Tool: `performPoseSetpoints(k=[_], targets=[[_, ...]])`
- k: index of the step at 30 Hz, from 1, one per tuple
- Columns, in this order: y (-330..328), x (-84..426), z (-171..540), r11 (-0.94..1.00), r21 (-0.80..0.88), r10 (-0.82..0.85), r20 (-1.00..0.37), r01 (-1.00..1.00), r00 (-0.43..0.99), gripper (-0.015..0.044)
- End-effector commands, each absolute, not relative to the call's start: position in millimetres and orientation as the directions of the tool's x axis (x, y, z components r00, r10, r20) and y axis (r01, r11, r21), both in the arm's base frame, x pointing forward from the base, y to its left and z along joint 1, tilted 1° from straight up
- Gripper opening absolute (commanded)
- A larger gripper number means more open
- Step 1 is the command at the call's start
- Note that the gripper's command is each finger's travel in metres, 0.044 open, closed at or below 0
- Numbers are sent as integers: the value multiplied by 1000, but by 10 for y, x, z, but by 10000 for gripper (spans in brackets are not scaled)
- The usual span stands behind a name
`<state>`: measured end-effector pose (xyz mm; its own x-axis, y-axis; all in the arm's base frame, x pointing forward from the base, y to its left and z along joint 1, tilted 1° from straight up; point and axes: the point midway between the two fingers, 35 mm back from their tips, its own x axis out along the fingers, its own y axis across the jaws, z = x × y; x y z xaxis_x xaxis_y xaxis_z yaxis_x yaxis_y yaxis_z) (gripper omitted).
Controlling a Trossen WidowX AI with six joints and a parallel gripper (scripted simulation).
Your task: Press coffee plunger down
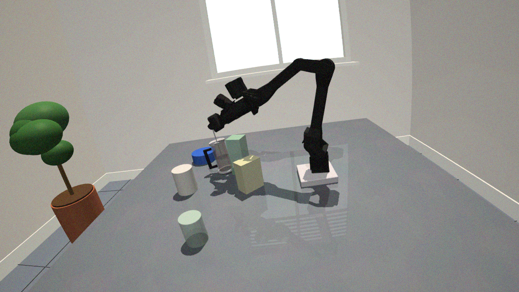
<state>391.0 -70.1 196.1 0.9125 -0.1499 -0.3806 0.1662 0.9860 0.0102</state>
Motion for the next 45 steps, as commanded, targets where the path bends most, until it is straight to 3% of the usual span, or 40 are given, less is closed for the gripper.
performPoseSetpoints(k=[1, 45], targets=[[-692, 3876, 1577, 985, 17, -143, -478, 172, 867, 116], [-701, 3949, 1624, 985, 17, -143, -477, 172, 867, 116]])
